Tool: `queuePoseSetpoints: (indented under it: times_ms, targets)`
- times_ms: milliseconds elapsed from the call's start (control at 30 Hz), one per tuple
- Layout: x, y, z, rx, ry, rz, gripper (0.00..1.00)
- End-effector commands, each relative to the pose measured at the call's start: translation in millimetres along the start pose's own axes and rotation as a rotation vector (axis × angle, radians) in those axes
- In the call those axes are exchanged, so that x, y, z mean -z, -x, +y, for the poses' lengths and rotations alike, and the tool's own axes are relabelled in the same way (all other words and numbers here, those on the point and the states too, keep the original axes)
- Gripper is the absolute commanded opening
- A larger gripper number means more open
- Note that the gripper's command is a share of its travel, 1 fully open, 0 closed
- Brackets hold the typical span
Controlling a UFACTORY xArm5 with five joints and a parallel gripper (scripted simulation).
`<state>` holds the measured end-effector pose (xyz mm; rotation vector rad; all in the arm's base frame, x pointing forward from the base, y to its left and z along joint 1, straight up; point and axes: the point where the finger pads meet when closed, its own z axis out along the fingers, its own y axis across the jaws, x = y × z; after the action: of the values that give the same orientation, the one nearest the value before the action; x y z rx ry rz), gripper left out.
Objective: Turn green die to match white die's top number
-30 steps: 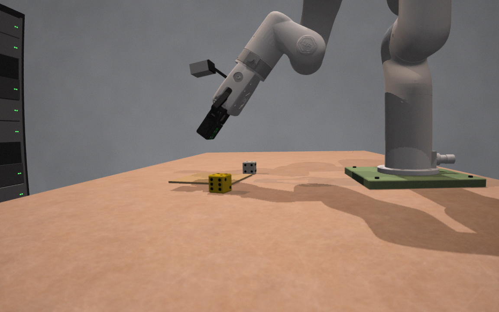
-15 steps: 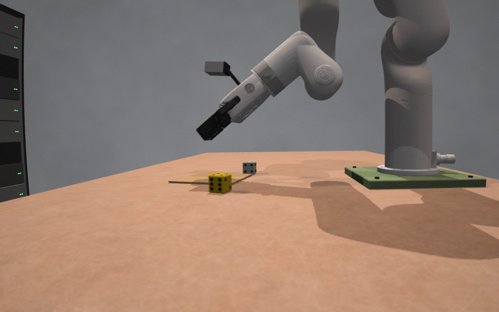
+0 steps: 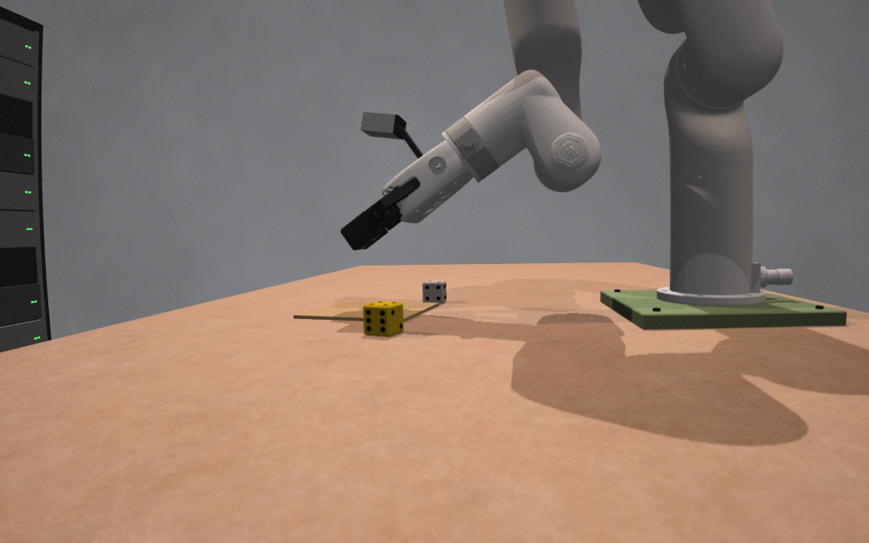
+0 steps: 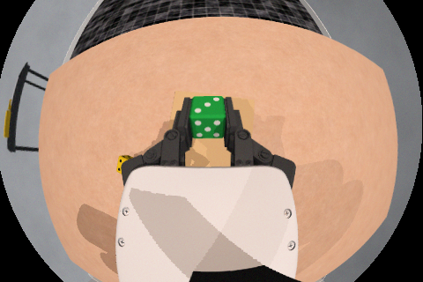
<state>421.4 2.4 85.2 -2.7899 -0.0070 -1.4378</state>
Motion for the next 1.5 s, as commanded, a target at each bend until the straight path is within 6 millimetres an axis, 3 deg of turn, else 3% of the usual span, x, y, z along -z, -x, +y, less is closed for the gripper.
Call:
queuePoseSetpoints:
  times_ms: [0, 567, 1467]
  targets:
    - [-7, 9, 0, 0.0, 0.0, 0.004, 0.27]
    - [-33, 45, 0, 0.0, 0.0, 0.004, 0.27]
    - [-35, 48, 0, 0.0, 0.0, 0.004, 0.27]
